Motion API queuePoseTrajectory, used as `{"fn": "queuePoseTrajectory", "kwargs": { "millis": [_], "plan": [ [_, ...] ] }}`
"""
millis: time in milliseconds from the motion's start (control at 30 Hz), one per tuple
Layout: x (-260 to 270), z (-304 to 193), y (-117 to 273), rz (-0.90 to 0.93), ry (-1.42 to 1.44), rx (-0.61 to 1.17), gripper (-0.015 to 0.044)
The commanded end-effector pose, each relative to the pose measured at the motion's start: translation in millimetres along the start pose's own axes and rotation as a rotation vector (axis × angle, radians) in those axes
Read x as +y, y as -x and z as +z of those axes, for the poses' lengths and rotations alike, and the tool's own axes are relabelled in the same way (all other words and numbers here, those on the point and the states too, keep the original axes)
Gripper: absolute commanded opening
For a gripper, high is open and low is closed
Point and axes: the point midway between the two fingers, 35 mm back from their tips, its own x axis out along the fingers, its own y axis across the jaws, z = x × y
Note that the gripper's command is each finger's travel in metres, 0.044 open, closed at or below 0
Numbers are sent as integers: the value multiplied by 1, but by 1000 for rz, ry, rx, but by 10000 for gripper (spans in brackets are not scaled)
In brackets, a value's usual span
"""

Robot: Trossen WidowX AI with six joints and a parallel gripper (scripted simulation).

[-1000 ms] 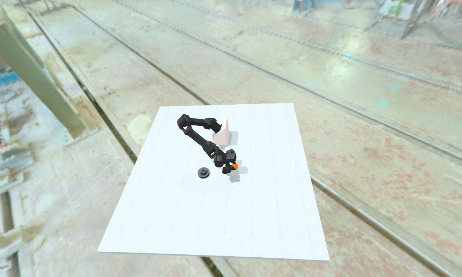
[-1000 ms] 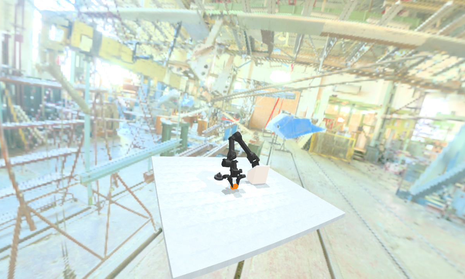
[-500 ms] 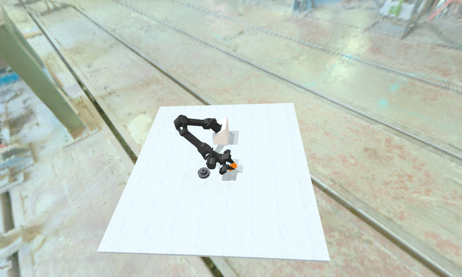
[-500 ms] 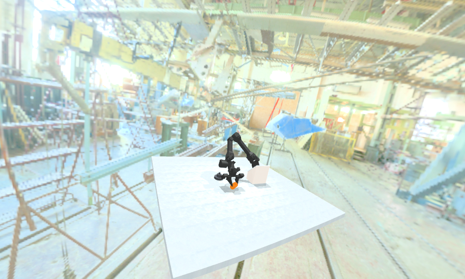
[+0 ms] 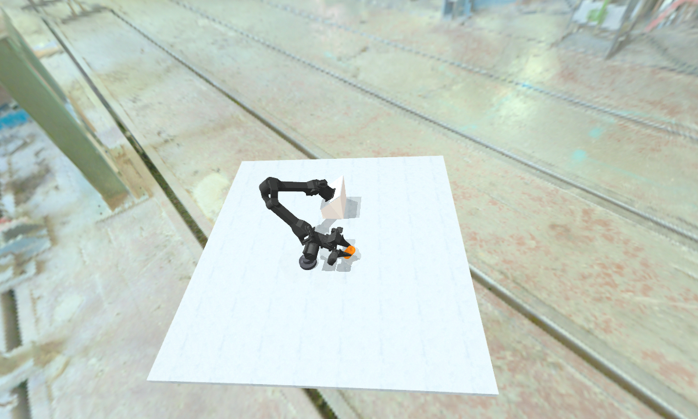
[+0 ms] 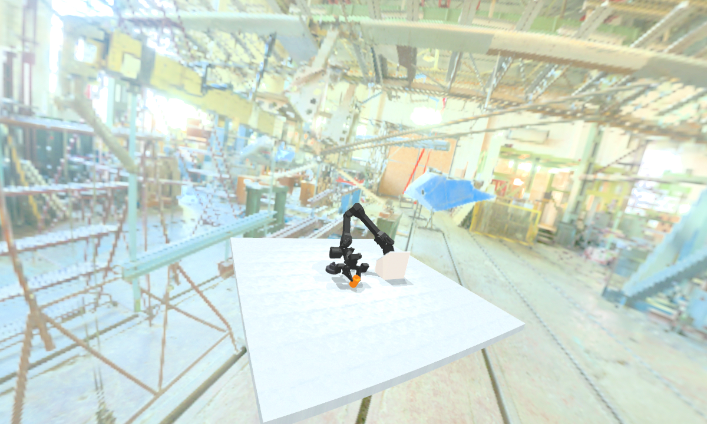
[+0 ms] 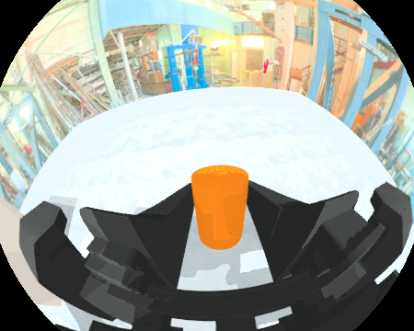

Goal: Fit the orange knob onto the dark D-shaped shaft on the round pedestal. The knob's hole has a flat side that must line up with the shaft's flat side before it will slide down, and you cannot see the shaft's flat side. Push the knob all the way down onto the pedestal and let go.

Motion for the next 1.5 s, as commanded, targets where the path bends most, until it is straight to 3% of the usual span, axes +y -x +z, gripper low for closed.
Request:
{"fn": "queuePoseTrajectory", "kwargs": {
  "millis": [0,133,233,1033,1267,1467],
  "plan": [
    [0,-4,3,1,-1,-75,179],
    [0,-2,4,1,-1,-31,179],
    [0,-2,2,-1,-3,-41,258],
    [0,-2,2,-1,-3,-41,260],
    [0,-2,2,-1,-3,-41,440],
    [0,-2,2,-1,-3,-41,440]
  ]
}}
